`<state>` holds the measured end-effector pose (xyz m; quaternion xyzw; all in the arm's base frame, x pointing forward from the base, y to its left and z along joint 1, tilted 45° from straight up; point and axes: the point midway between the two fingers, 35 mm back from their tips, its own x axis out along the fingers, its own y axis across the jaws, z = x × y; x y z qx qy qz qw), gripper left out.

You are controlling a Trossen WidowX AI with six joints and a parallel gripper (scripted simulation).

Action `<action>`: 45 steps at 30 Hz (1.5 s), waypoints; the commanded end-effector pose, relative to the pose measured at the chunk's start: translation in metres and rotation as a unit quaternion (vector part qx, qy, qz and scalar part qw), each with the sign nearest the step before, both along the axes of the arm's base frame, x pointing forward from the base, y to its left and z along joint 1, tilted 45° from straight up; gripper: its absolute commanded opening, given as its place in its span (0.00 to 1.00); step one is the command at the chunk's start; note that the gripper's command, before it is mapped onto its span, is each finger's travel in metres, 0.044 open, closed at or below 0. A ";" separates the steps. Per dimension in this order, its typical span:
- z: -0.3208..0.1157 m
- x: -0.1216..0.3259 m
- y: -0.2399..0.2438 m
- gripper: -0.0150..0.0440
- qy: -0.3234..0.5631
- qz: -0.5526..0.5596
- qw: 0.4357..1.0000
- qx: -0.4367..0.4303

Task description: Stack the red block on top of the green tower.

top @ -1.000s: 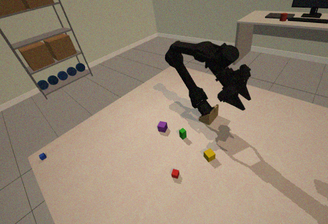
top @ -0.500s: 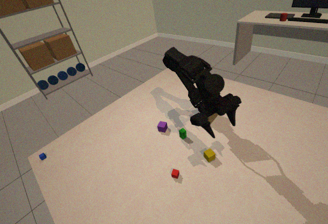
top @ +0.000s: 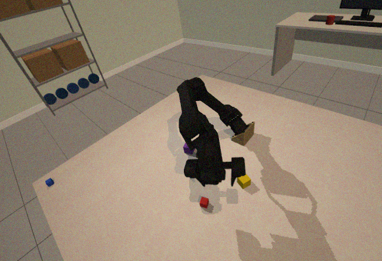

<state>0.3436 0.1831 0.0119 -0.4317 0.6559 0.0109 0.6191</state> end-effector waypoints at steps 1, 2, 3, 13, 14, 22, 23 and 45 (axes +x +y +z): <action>0.001 0.024 -0.038 1.00 -0.029 -0.073 0.996 -0.044; 0.001 0.029 -0.049 1.00 -0.037 -0.092 0.993 -0.056; 0.001 0.033 -0.058 1.00 -0.043 -0.107 0.991 -0.066; -0.007 0.040 -0.066 1.00 -0.048 -0.118 0.989 -0.073; -0.010 0.040 -0.069 1.00 -0.048 -0.118 0.989 -0.073; -0.031 0.042 -0.090 1.00 -0.049 -0.118 0.989 -0.074; -0.032 0.042 -0.090 1.00 -0.049 -0.118 0.989 -0.074; -0.054 0.044 -0.111 1.00 -0.049 -0.118 0.989 -0.074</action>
